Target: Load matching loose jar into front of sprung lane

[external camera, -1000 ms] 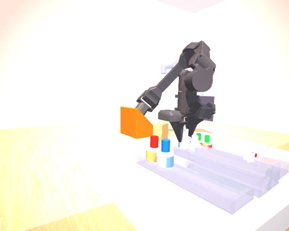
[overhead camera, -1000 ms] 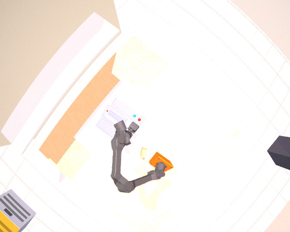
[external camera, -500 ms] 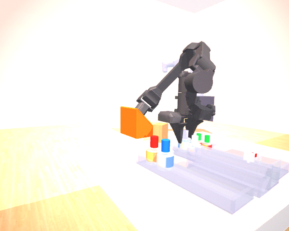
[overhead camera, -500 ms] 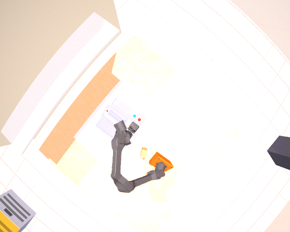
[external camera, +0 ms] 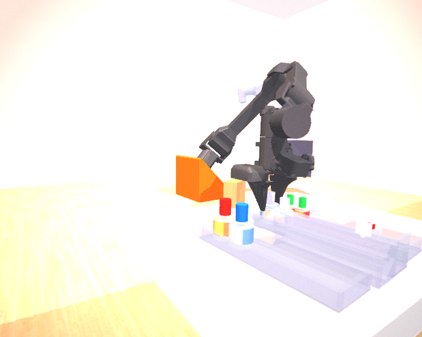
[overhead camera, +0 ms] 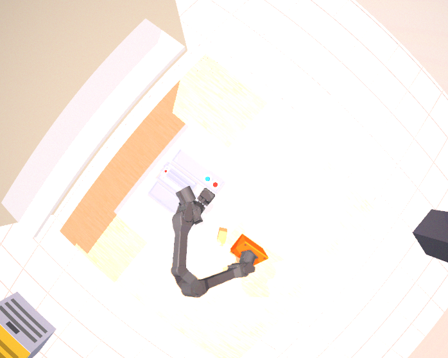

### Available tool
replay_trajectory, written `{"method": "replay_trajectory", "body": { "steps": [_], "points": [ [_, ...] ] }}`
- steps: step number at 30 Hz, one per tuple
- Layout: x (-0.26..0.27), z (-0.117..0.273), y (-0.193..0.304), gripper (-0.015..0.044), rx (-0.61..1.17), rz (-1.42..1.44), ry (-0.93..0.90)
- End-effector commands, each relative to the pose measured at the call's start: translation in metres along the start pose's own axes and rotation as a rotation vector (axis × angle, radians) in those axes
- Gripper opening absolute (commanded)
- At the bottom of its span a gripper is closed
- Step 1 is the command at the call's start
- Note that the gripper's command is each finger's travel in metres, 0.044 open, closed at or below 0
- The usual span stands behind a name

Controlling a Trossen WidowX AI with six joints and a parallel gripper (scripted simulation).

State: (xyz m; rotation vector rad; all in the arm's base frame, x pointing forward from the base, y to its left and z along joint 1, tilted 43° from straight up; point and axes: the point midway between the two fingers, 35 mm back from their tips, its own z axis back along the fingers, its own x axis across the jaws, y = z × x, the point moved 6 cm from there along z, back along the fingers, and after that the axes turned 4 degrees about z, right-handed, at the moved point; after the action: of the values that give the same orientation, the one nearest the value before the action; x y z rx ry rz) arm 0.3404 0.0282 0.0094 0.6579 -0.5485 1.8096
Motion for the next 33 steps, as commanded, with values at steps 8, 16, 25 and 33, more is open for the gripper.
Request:
{"method": "replay_trajectory", "body": {
  "steps": [8, 16, 25, 33],
  "points": [
    [0.0029, -0.0049, -0.0029, 0.0, -0.012, 0.012, -0.01],
    [0.003, -0.0059, -0.0027, 0.0, -0.012, 0.012, -0.01],
    [0.003, -0.0059, -0.0027, 0.0, -0.012, 0.012, -0.01],
    [0.003, -0.0067, -0.0027, 0.0, -0.012, 0.012, -0.01]
  ]
}}
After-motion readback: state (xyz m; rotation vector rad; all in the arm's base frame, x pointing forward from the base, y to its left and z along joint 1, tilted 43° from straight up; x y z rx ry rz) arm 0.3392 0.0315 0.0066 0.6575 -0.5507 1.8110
